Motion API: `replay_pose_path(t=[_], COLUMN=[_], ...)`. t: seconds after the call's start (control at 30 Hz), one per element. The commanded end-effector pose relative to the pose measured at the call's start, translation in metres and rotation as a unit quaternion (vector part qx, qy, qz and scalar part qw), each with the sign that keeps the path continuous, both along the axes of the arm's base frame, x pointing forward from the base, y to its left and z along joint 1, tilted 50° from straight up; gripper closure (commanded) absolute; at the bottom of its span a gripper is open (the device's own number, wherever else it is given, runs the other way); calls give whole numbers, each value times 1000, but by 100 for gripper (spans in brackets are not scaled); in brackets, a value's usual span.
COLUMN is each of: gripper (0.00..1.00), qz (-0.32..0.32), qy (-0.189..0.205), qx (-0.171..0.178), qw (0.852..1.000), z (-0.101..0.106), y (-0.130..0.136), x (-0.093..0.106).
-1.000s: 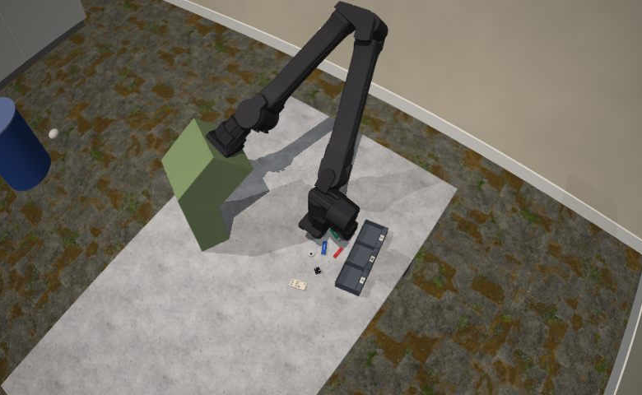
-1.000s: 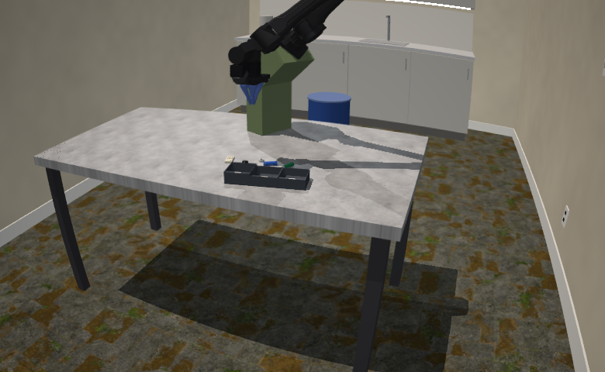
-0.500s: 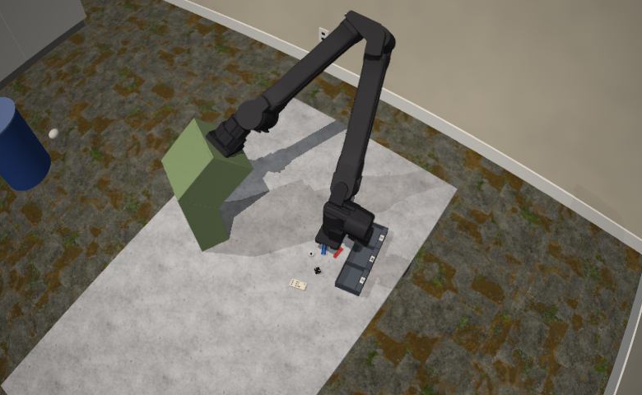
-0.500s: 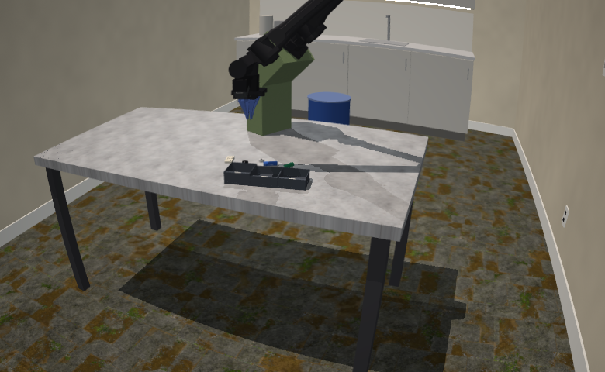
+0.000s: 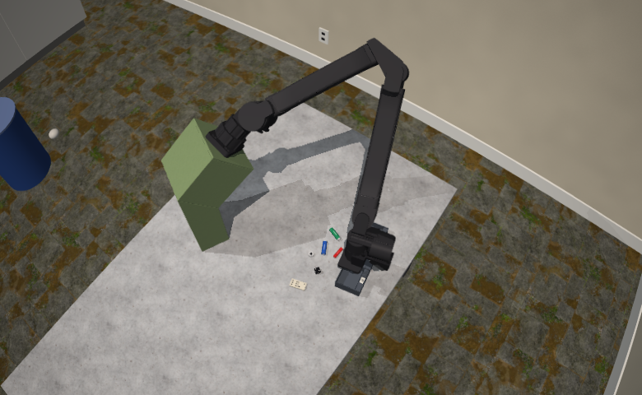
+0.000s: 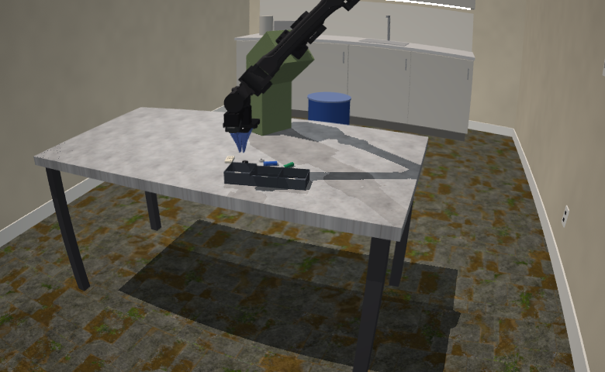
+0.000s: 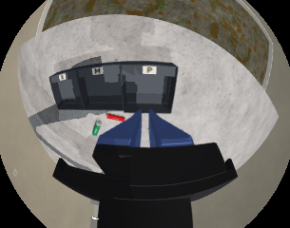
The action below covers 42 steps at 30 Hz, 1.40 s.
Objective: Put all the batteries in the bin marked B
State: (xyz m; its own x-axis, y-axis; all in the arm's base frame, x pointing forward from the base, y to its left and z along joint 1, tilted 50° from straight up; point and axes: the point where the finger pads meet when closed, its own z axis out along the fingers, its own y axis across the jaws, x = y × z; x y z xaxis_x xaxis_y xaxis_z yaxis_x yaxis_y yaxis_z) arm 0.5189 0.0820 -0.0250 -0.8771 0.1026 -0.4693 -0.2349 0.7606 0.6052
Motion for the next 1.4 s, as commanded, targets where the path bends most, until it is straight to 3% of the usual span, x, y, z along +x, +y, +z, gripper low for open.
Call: replay_pose_path(t=[0.0, 0.17, 1.37], gripper=[91, 91, 91], qz=[-6, -9, -16], qy=[8, 18, 10], qx=[7, 8, 6], qw=[1000, 1000, 1000], z=[-10, -17, -19], y=[13, 10, -6], x=[23, 15, 17])
